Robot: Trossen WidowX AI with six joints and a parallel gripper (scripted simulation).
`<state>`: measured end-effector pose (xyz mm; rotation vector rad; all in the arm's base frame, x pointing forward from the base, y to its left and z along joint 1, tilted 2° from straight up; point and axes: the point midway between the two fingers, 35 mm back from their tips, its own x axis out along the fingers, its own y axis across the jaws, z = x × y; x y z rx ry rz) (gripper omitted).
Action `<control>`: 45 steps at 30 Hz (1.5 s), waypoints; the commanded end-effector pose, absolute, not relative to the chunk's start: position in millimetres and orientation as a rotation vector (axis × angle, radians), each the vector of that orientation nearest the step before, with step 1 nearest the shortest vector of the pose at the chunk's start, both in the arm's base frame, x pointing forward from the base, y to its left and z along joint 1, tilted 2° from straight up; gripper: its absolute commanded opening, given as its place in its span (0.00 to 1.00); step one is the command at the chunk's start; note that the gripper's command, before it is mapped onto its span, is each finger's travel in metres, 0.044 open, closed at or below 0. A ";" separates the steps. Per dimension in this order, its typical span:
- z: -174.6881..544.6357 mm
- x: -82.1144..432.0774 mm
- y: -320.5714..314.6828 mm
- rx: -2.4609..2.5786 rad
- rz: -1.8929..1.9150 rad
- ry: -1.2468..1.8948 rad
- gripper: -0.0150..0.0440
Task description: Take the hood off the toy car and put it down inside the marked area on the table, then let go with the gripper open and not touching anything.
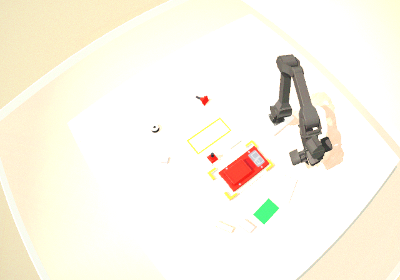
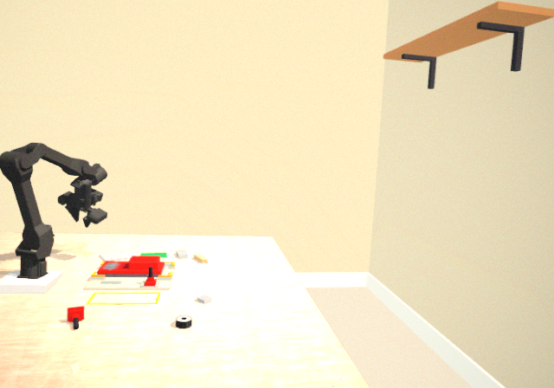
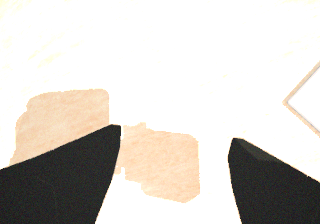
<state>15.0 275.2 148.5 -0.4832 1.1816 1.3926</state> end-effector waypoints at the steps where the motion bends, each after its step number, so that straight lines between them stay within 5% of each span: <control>1: 148.5 16.1 275.3 -0.482 1.388 1.183 0.67; 9: 145.7 97.6 272.2 -0.410 1.068 1.272 1.00; 26: 135.9 293.2 153.6 -0.118 0.216 1.518 1.00; 45: 125.5 299.2 147.5 -0.105 0.186 1.526 1.00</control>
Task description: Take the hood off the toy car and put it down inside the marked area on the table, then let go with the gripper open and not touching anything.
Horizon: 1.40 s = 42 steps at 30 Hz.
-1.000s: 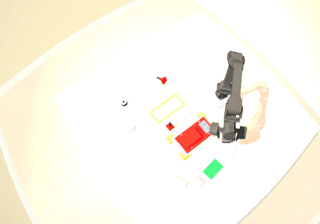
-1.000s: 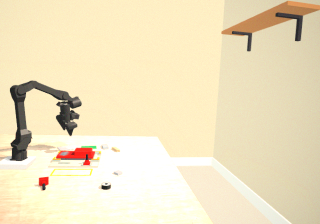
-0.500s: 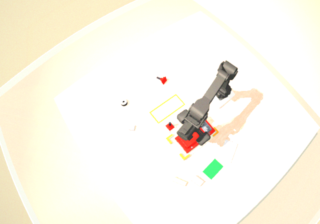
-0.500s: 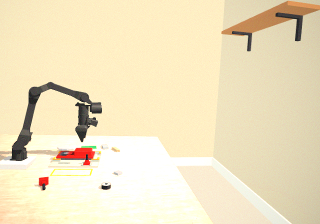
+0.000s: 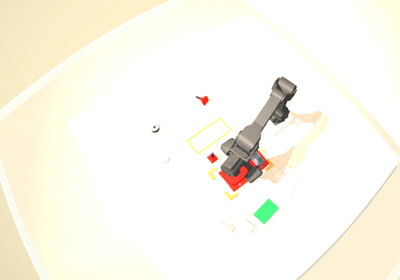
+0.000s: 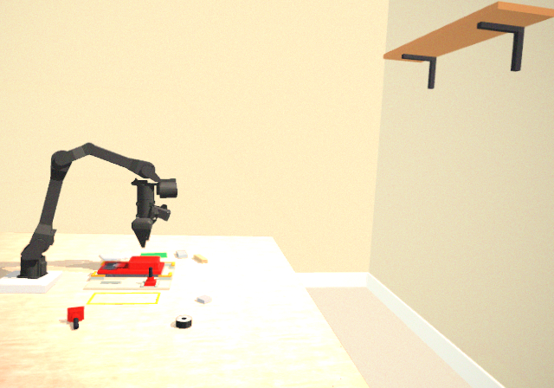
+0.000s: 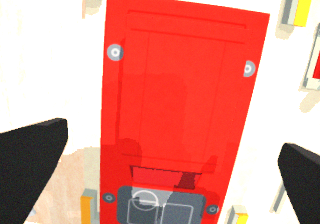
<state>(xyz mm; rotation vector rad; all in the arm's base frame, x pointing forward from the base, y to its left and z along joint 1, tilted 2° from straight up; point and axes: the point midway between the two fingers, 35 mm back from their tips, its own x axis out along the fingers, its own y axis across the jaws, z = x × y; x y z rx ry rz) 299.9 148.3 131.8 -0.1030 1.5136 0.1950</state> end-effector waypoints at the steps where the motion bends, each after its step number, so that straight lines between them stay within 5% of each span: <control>1: 124.7 299.3 147.6 -0.105 0.186 1.526 1.00; 42: 91.5 301.5 148.4 -0.105 0.186 1.526 1.00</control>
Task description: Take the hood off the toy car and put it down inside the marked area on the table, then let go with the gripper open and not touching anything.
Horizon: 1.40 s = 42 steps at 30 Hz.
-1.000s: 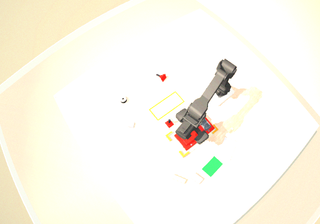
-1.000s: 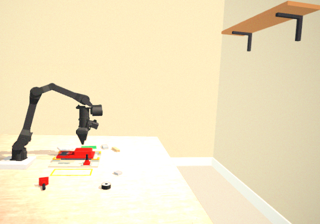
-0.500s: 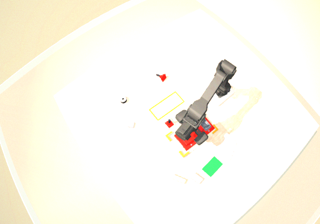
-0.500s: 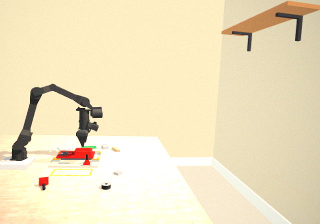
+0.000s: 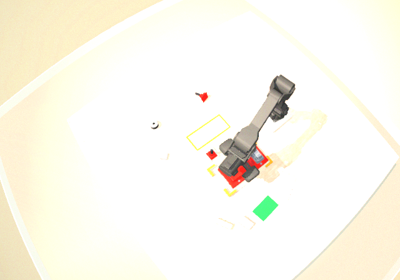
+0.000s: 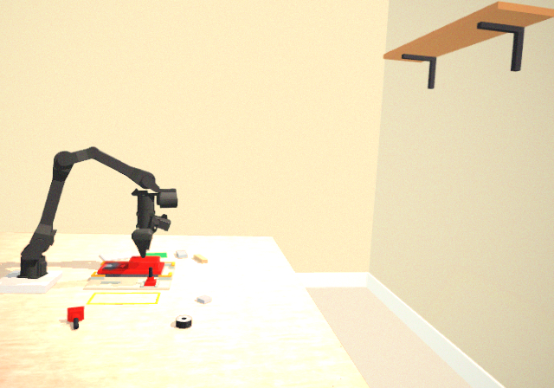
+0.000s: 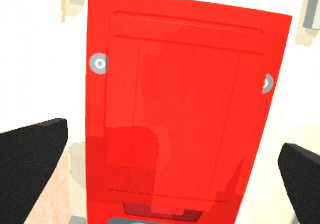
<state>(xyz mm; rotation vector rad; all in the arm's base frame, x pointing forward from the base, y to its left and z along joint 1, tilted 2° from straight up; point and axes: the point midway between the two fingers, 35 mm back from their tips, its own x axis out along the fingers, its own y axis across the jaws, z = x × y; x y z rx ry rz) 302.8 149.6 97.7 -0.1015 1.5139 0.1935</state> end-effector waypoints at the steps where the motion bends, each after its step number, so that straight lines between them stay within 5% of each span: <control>1: 90.7 301.5 148.4 -0.105 0.186 1.526 1.00; 42: 71.6 301.9 148.9 -0.105 0.186 1.526 1.00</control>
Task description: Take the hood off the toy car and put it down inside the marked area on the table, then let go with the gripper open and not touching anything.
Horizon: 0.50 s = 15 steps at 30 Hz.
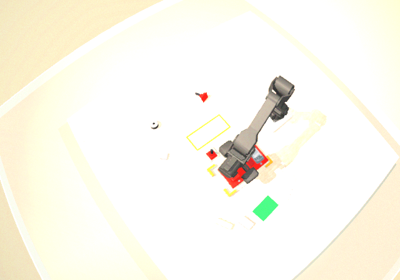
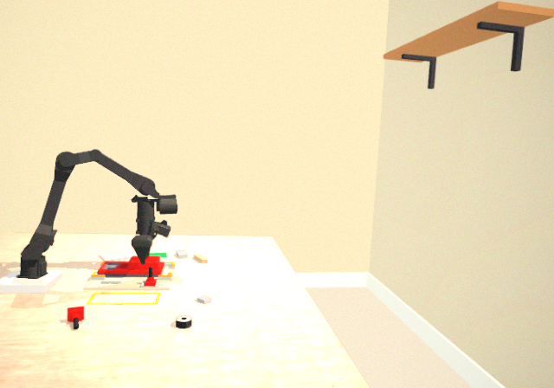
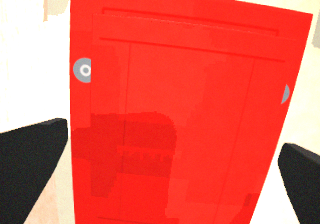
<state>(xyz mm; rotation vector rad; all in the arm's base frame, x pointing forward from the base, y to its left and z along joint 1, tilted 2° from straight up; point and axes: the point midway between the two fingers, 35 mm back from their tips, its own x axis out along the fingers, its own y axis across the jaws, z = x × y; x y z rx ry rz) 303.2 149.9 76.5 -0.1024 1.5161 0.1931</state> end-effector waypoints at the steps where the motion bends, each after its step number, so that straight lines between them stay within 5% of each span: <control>1: 71.1 302.0 149.0 -0.105 0.186 1.526 1.00; 15: 64.2 302.0 149.3 -0.105 0.186 1.526 1.00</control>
